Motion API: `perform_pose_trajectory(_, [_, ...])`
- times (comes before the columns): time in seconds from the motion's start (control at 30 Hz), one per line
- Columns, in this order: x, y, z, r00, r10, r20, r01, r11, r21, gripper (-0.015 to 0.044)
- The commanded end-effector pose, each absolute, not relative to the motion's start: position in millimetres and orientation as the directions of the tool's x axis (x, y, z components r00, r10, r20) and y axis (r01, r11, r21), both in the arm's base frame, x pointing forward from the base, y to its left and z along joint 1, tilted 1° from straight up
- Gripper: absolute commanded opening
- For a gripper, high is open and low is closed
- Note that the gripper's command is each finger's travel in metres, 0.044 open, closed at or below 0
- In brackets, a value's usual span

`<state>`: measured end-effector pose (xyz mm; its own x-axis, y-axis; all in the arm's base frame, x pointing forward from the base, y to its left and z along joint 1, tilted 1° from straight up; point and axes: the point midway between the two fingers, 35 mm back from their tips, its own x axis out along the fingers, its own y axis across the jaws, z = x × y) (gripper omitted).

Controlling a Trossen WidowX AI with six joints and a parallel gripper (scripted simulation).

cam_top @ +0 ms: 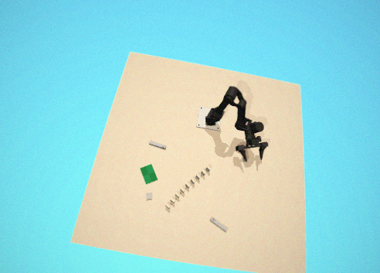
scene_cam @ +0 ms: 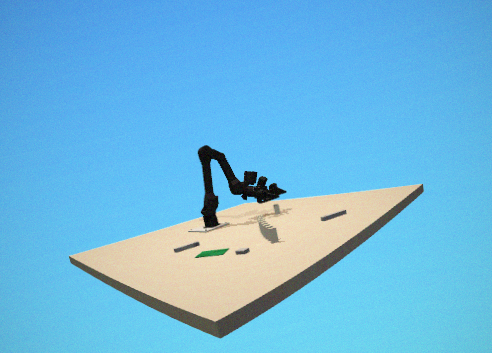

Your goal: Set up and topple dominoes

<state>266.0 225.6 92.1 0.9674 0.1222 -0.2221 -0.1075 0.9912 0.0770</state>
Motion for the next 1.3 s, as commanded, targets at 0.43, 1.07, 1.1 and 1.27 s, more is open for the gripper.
perform_pose_trajectory(0.43, [325.3,249.6,110.2,0.615,0.141,-0.776,0.467,0.728,0.502,0.0440])
perform_pose_trajectory(1.07, [267.3,197.5,135.8,0.013,0.013,-1.000,0.993,0.120,0.015,0.0440])
perform_pose_trajectory(1.1, [267.3,197.5,135.8,0.013,0.013,-1.000,0.993,0.120,0.015,0.0440])
perform_pose_trajectory(1.27, [267.3,197.5,135.8,0.013,0.013,-1.000,0.993,0.120,0.015,0.0440])
